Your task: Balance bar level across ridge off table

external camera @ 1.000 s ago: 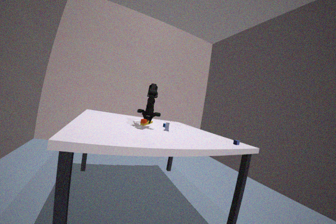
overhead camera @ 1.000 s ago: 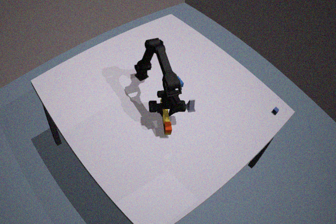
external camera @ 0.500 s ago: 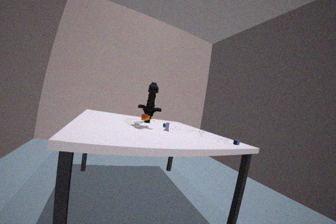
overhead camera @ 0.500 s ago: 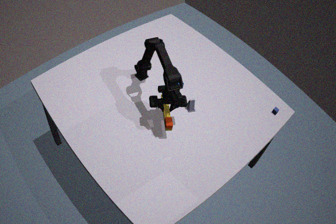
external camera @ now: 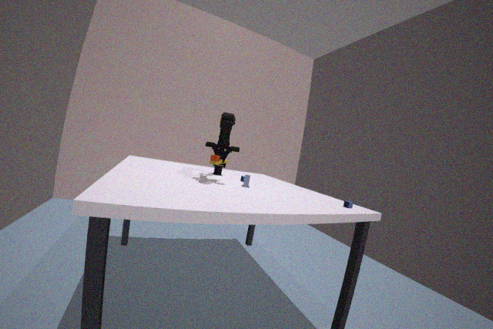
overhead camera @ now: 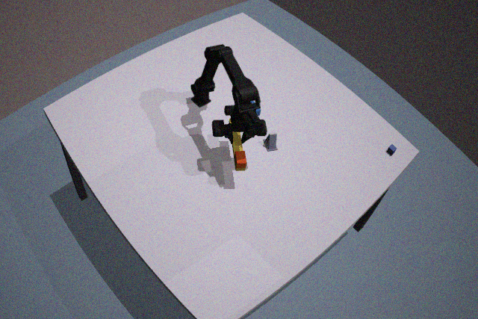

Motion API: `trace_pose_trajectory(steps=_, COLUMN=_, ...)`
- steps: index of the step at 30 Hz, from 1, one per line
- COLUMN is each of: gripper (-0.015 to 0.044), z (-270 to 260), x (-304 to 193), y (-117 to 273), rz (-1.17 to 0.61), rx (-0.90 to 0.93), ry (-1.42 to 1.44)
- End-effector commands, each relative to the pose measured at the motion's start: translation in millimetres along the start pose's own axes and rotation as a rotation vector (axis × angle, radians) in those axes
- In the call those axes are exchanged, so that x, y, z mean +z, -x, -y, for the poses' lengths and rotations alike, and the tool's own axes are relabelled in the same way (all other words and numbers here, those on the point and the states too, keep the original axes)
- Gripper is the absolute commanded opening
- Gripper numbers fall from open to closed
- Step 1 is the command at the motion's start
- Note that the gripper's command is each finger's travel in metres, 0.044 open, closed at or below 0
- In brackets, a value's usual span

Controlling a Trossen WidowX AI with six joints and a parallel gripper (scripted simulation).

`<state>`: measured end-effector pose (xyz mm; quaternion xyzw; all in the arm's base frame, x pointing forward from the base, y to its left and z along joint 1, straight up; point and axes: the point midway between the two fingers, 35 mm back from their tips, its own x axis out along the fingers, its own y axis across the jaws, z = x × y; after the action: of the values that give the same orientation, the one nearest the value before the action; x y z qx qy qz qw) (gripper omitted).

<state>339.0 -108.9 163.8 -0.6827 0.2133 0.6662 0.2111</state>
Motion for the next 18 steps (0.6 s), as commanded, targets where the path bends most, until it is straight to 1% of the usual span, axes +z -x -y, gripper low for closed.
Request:
trace_pose_trajectory(steps=1, gripper=0.0000, z=3, x=1, y=7, rz=-0.010, rx=-0.006, ry=0.005)
trace_pose_trajectory(steps=18, gripper=0.0000, z=63, x=30, y=8, rz=-0.007, rx=-0.012, ry=0.053)
